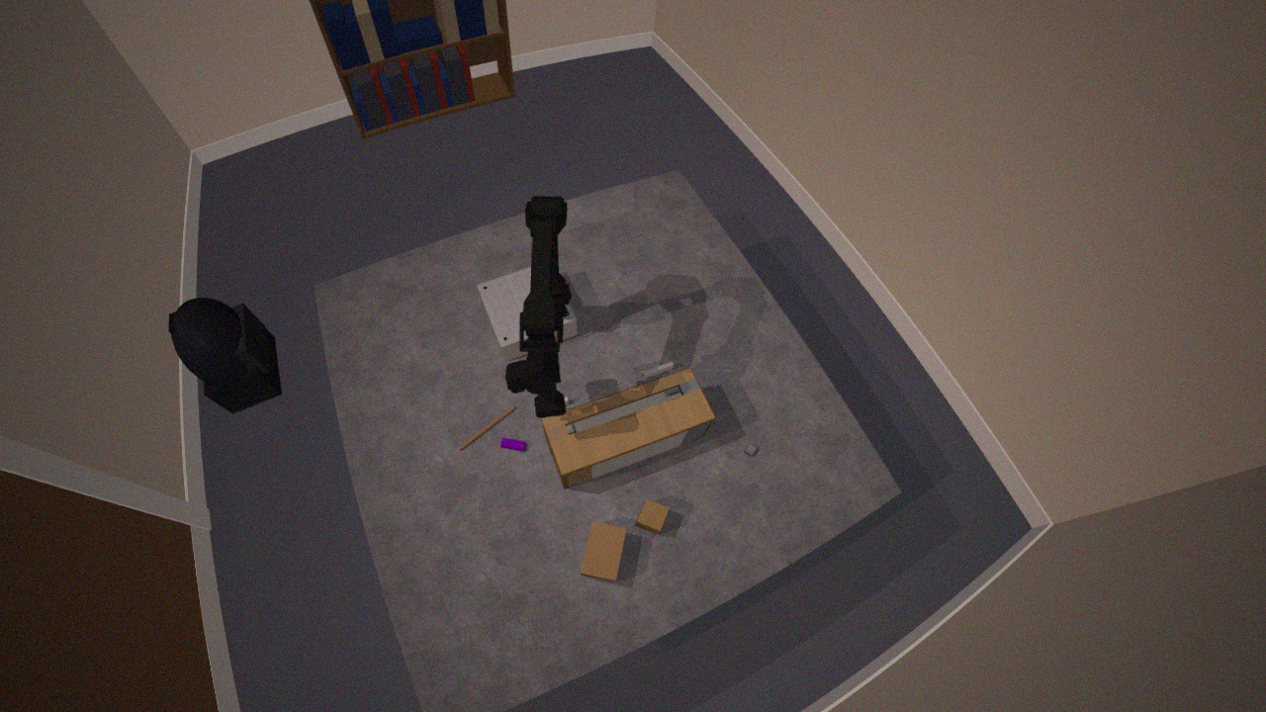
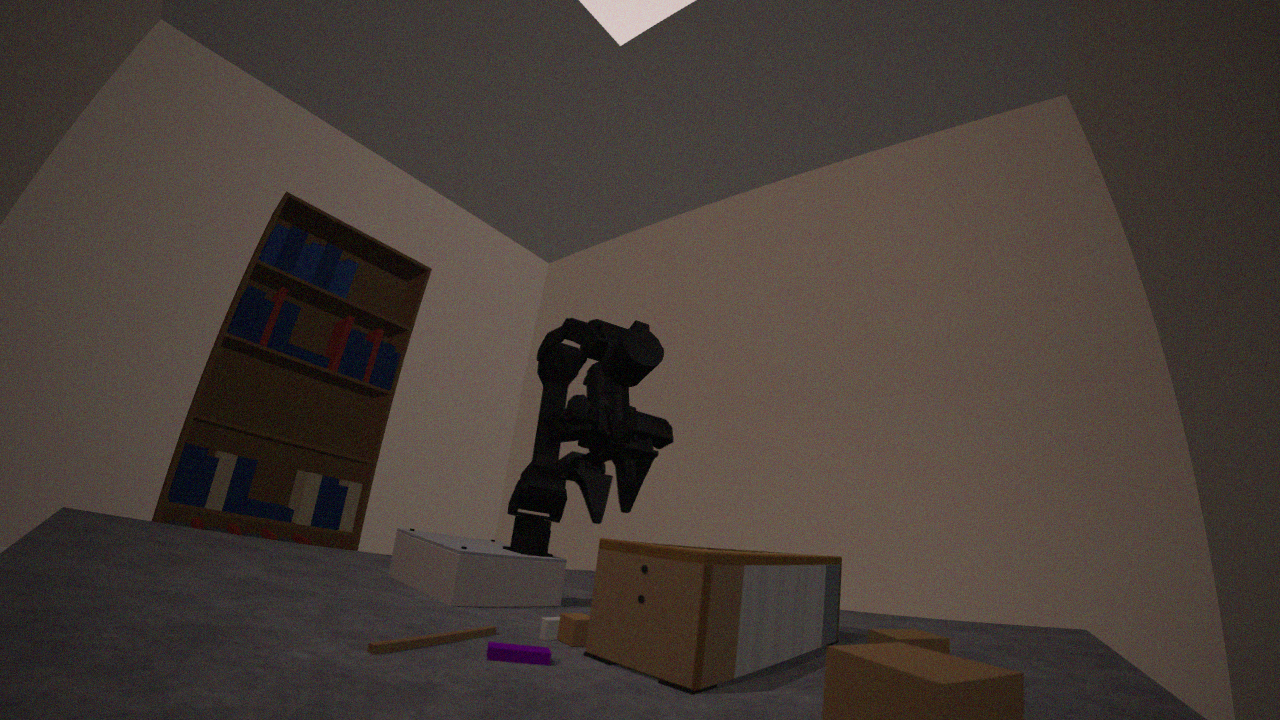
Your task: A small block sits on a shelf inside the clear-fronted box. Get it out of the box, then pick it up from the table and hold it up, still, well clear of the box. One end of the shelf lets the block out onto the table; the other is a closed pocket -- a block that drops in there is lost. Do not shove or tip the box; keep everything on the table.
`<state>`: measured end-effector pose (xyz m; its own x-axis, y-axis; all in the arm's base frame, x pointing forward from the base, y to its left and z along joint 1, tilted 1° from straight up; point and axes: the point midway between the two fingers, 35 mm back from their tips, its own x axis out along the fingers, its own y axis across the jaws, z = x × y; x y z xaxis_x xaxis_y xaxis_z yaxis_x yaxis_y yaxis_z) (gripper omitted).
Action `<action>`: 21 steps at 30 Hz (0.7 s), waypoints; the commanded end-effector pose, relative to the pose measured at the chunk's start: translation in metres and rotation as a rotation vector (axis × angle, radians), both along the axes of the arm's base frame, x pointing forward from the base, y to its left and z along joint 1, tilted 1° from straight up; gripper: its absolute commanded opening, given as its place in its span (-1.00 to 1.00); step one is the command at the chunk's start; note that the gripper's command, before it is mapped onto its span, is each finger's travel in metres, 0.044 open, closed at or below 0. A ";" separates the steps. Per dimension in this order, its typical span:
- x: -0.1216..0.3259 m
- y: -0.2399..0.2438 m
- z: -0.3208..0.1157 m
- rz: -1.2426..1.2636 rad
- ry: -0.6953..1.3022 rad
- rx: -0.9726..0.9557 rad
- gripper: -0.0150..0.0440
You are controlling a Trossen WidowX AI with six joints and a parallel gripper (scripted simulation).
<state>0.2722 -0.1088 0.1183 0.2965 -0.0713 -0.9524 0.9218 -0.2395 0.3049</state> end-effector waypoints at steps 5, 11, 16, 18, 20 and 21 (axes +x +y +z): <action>-0.017 -0.005 0.006 -1.064 -0.184 0.454 0.47; -0.019 -0.006 0.006 -1.256 -0.198 0.540 0.47; -0.019 -0.006 0.006 -1.256 -0.198 0.540 0.47; -0.019 -0.006 0.006 -1.256 -0.198 0.540 0.47; -0.019 -0.006 0.006 -1.256 -0.198 0.540 0.47; -0.019 -0.006 0.006 -1.256 -0.198 0.540 0.47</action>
